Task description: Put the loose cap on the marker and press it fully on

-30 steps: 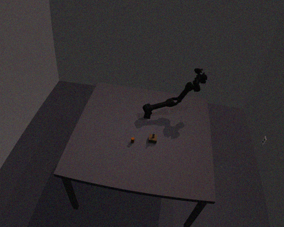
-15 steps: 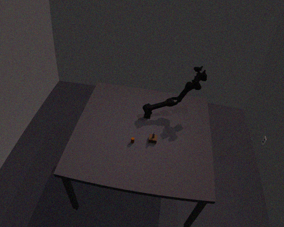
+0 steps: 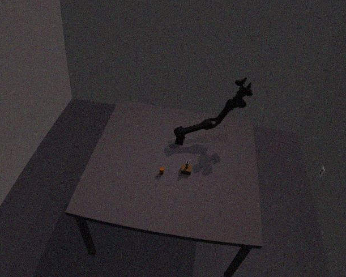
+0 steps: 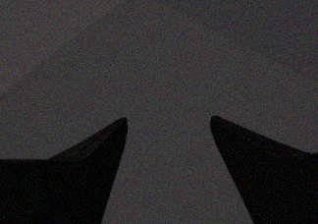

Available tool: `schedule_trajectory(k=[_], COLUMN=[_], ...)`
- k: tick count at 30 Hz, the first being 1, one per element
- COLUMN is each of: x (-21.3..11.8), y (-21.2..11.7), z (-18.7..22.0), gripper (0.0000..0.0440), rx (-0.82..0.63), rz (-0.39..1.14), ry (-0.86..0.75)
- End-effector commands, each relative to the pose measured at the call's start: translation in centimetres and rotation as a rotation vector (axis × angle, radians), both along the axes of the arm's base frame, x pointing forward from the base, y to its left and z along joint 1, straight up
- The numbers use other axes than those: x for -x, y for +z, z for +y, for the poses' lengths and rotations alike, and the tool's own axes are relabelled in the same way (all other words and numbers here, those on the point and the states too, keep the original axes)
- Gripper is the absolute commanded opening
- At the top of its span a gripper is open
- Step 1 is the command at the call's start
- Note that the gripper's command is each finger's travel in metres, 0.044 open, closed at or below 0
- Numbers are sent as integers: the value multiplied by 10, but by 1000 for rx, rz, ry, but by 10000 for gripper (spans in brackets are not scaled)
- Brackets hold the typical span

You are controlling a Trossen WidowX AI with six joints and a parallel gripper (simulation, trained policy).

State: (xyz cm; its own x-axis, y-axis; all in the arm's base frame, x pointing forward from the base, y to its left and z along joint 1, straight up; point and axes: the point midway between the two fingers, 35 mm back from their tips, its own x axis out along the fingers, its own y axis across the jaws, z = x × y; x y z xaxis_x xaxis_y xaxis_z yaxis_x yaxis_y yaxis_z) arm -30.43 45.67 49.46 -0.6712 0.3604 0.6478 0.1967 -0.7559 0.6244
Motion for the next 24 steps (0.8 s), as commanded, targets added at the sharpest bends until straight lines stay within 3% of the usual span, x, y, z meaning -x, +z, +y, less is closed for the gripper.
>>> schedule_trajectory(k=[1, 24], x=[-6, -31], y=[12, 59], z=[-5, -43], gripper=[325, 325], rx=[-25, -175], rz=[45, 260], ry=[-10, -28])
